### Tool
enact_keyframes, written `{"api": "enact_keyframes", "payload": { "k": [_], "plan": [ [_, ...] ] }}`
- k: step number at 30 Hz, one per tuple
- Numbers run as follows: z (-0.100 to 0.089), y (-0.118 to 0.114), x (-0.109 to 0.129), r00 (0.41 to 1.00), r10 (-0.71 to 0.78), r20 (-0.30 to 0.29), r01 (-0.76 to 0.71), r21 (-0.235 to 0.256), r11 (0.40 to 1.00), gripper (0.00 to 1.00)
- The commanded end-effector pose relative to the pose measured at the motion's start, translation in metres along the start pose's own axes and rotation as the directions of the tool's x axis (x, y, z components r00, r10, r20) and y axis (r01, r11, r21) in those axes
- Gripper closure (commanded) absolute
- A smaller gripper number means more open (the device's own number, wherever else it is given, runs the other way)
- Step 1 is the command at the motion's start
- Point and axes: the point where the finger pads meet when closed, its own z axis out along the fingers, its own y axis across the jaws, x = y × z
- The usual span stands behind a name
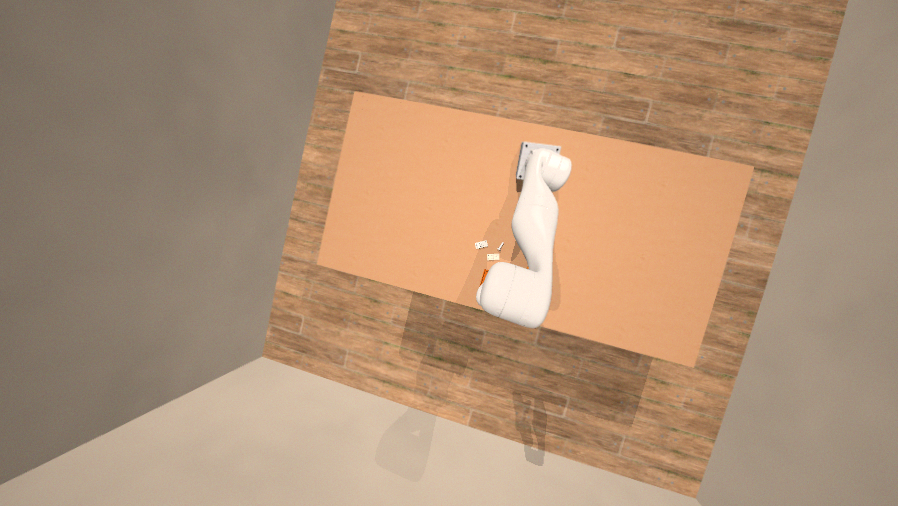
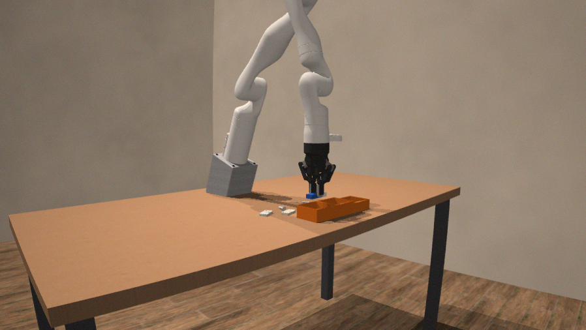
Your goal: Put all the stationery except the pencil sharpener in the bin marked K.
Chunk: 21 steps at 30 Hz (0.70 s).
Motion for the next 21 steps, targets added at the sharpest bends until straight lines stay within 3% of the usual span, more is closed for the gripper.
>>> {"api": "enact_keyframes", "payload": {
  "k": [1,21],
  "plan": [
    [0.0019,0.0003,-0.0108,1.000,0.018,-0.001,-0.018,0.008,1.000,0.81],
    [0.0012,-0.0011,-0.0071,1.000,0.027,0.003,-0.027,0.000,1.000,0.81]
  ]
}}
